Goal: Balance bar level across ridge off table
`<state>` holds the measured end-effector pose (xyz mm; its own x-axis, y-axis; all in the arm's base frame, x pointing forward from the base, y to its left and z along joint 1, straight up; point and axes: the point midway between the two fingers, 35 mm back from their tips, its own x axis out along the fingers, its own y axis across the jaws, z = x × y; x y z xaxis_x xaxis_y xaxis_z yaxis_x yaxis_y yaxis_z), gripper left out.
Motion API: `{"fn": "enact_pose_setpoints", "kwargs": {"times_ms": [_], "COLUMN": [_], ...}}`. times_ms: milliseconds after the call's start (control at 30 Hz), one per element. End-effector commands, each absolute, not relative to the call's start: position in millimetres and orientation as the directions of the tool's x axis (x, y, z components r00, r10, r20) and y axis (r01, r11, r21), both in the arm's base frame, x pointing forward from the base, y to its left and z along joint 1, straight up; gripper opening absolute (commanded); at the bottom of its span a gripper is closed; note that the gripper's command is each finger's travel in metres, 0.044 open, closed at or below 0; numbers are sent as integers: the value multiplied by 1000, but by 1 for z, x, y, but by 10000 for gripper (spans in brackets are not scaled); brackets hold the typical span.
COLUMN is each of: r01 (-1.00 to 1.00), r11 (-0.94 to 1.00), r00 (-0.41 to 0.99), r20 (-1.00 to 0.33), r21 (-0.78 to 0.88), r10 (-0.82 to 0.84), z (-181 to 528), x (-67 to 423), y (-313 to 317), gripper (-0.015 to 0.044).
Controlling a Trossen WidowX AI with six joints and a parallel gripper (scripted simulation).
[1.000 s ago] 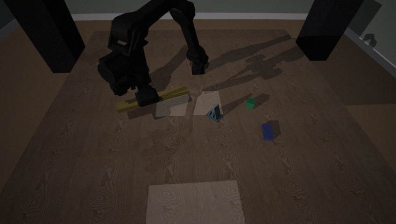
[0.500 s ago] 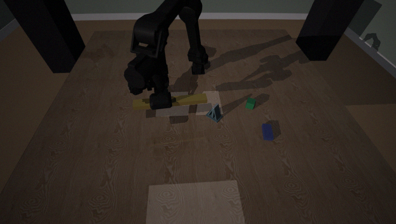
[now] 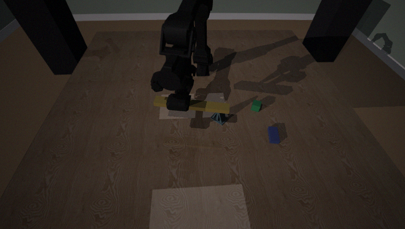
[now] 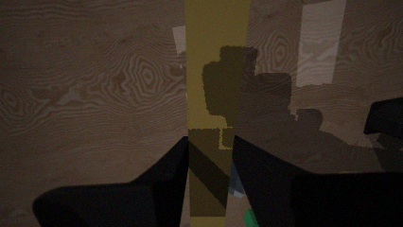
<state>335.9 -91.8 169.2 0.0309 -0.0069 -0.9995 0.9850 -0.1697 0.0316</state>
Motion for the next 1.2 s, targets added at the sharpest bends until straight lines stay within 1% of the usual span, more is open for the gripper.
{"fn": "enact_pose_setpoints", "kwargs": {"times_ms": [0,733,933,1167], "r01": [971,802,747,742], "r11": [-235,-597,-664,-670], "r00": [35,32,31,31], "r20": [-999,-999,-1000,-1000], "r21": [36,26,22,21], "r10": [-8,0,2,2], "z": [170,168,166,161], "x": [334,306,293,292], "y": [-78,3,20,23], "gripper": [0,0,0,0]}}
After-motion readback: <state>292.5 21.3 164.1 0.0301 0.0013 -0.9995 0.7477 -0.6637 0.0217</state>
